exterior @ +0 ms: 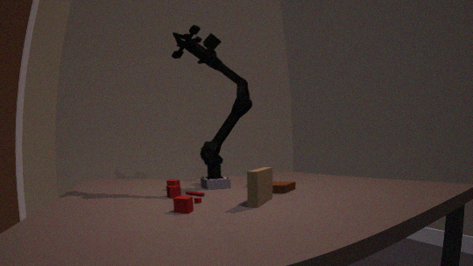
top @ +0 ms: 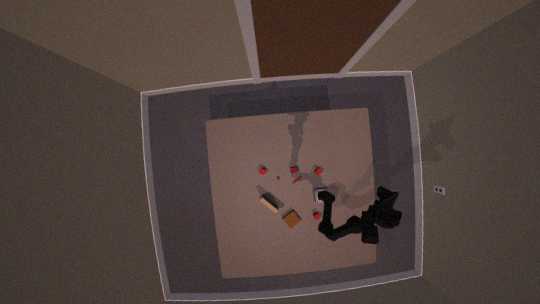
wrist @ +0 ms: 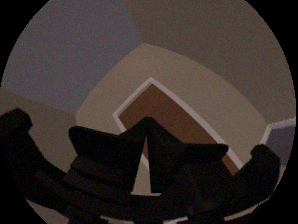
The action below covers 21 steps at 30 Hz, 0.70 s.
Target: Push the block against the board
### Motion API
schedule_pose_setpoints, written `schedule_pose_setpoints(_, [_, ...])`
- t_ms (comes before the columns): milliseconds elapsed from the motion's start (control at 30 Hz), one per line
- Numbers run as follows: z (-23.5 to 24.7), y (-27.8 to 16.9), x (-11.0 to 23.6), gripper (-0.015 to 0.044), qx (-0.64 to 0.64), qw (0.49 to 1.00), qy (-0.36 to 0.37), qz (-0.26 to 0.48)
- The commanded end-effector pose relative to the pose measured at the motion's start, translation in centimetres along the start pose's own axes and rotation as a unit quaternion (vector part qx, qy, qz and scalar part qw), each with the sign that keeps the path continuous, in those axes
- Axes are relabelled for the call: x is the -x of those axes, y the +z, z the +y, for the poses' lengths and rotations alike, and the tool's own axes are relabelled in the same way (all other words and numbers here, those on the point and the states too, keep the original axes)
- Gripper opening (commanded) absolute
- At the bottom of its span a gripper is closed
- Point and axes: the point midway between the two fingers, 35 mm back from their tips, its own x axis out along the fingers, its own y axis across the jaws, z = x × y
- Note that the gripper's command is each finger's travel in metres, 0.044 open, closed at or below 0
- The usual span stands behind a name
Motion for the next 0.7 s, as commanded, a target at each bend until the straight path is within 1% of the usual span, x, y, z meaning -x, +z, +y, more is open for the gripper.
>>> schedule_pose_setpoints(0, [-1.6, -1.4, -1.1, 0.0000, 0.001, 0.999, -0.018, 0.032])
schedule_pose_setpoints(333, [-4.8, -5.6, -3.3, 0.0000, 0.007, 0.992, -0.054, 0.111])
schedule_pose_setpoints(667, [-7.3, -11.0, -4.6, 0.0000, 0.022, 0.977, -0.078, 0.197])
